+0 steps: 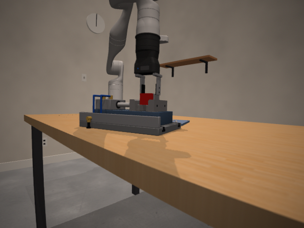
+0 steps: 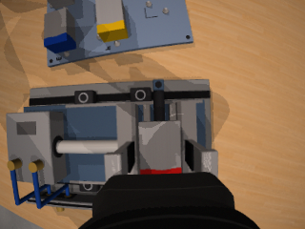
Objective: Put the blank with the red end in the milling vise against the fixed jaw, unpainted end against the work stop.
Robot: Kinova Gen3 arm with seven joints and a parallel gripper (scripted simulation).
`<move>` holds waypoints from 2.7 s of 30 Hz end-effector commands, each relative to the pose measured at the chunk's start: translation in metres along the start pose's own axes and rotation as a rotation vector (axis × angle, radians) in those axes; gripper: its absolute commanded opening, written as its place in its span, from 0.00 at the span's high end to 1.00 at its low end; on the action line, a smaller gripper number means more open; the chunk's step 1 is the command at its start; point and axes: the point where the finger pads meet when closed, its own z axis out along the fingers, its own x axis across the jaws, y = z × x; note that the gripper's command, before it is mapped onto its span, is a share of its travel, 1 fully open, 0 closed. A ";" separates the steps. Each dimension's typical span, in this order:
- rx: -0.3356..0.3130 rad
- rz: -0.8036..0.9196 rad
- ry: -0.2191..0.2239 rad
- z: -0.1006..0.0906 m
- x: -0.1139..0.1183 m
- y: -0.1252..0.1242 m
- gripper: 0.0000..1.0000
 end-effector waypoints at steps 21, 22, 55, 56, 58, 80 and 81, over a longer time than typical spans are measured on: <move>-0.002 0.000 0.003 -0.006 0.001 0.001 0.00; -0.002 0.000 0.003 -0.006 0.001 0.001 0.00; -0.002 0.000 0.003 -0.013 0.001 0.001 0.00; -0.002 0.000 0.003 -0.013 0.001 0.001 0.00; -0.002 0.000 0.003 -0.014 0.001 0.001 0.00; -0.002 0.000 0.003 -0.012 0.001 0.001 0.00; -0.002 0.000 0.003 -0.012 0.001 0.001 0.00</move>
